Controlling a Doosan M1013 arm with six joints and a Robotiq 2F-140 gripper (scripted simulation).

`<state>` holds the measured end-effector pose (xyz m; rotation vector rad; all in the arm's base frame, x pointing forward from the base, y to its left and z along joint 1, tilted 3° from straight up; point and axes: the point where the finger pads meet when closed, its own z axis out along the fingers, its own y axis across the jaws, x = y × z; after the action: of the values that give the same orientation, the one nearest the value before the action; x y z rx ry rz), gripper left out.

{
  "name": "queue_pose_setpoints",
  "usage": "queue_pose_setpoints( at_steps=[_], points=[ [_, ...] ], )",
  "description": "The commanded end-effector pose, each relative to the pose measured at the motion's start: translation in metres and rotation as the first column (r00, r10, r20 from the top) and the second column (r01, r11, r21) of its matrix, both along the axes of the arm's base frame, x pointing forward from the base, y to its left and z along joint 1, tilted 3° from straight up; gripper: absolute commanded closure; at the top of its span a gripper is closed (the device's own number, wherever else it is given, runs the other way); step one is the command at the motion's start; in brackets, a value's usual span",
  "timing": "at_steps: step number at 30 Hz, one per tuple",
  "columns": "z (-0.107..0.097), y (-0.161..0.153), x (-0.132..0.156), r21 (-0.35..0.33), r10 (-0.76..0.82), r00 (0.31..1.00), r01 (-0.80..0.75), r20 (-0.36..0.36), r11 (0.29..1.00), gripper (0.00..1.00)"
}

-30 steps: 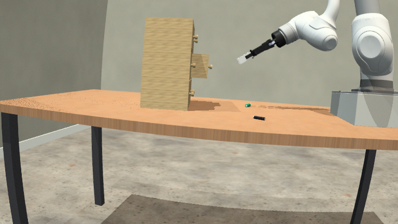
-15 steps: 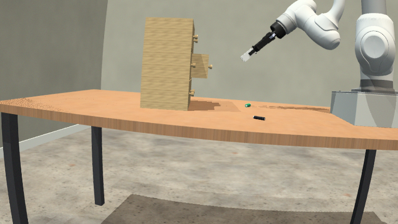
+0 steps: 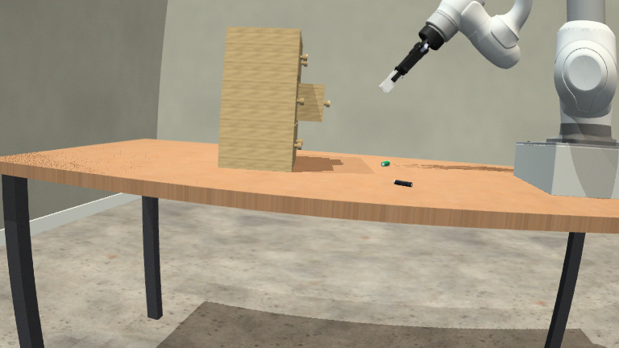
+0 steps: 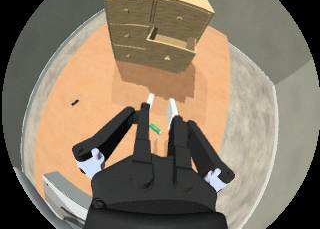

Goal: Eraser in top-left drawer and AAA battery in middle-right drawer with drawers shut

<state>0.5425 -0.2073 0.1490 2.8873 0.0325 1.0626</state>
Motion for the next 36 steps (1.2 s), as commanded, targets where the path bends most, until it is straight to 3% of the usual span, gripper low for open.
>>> queue_pose_setpoints(
  at_steps=[1, 3, 8, 18, 20, 29, 36],
  points=[
    [0.005, 0.002, -0.004, 0.013, -0.004, 0.994, 0.006, -0.107, 1.0, 0.8],
    [0.005, 0.002, -0.004, 0.013, -0.004, 0.994, 0.006, -0.107, 1.0, 0.8],
    [0.012, 0.002, -0.011, 0.012, -0.009, 0.982, 0.011, -0.189, 1.0, 0.8],
    [0.031, 0.003, -0.032, 0.008, -0.022, 0.908, 0.027, -0.419, 1.0, 0.8],
    [0.031, 0.003, -0.032, 0.008, -0.022, 0.908, 0.027, -0.419, 1.0, 0.8],
    [0.045, 0.004, -0.047, 0.002, -0.03, 0.821, 0.038, -0.571, 0.999, 0.8],
    [0.05, 0.004, -0.052, 0.0, -0.033, 0.786, 0.041, -0.617, 0.999, 0.8]
  ],
)
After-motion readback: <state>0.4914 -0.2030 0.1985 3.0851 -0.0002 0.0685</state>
